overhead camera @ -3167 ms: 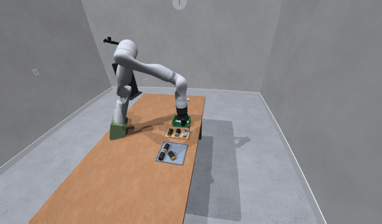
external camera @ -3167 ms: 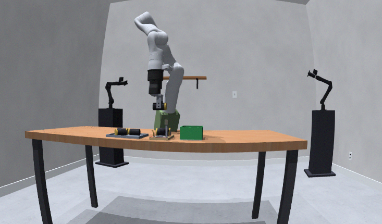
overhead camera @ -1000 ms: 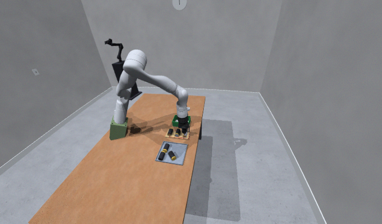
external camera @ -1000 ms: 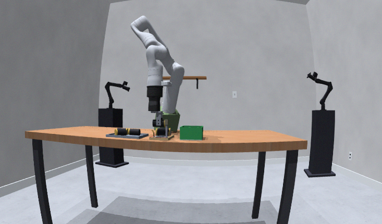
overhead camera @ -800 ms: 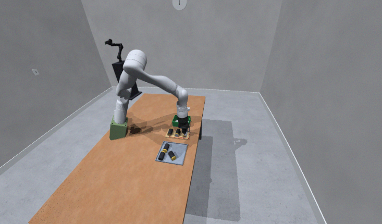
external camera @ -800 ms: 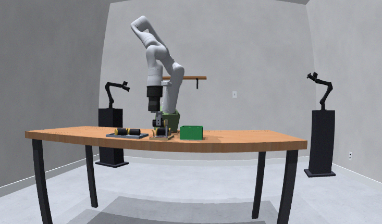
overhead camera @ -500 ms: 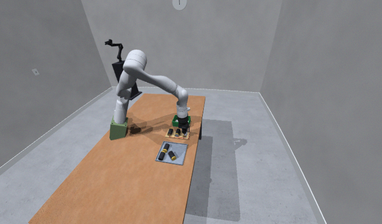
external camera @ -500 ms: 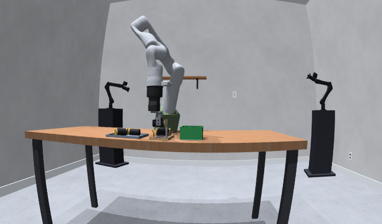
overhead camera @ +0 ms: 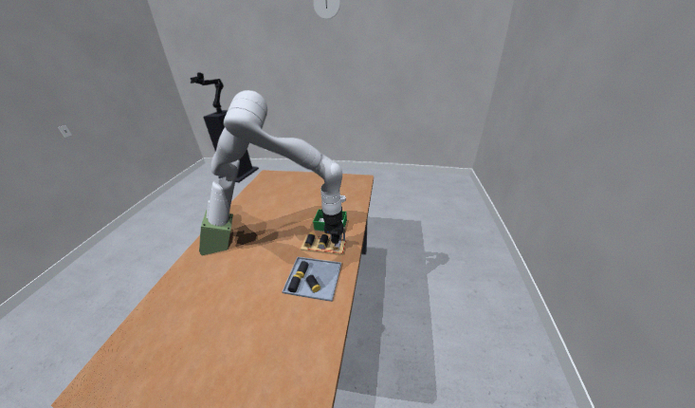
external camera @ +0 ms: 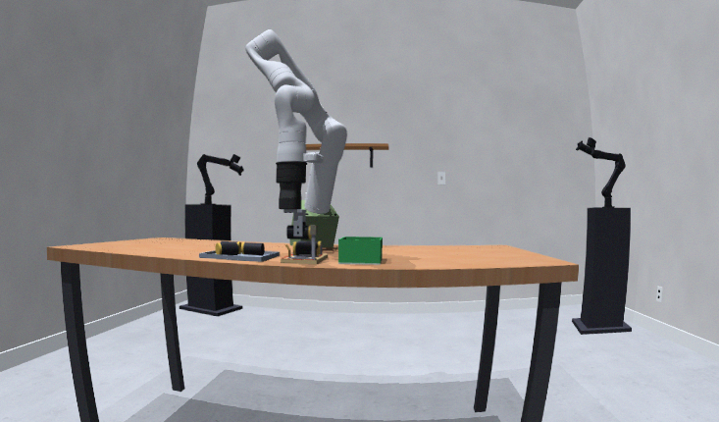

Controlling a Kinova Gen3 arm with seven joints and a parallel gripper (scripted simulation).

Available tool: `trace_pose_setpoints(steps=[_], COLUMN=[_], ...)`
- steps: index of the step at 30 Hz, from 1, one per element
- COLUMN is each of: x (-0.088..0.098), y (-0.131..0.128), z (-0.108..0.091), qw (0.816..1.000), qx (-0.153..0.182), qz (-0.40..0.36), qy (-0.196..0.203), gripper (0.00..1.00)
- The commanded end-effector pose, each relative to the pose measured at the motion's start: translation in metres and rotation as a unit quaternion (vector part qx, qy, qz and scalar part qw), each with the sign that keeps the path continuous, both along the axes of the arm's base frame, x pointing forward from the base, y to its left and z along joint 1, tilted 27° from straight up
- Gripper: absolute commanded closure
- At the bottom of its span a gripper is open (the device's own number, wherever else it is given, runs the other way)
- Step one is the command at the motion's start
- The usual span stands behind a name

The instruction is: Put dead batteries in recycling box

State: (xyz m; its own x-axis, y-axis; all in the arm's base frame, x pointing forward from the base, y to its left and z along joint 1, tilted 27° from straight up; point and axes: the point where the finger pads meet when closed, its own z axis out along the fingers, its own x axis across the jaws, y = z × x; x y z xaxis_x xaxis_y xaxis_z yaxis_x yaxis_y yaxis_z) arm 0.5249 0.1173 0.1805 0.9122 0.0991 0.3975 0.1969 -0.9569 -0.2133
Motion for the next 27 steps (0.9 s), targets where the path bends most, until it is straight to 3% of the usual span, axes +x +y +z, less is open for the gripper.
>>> trace_pose_setpoints(steps=[1, 27], x=[0.000, 0.005], y=[0.000, 0.004], z=[0.001, -0.011], qw=[1.000, 1.000], qx=[0.000, 0.000], qz=[0.000, 0.000], qy=[-0.001, -0.001], gripper=[0.43, 0.43])
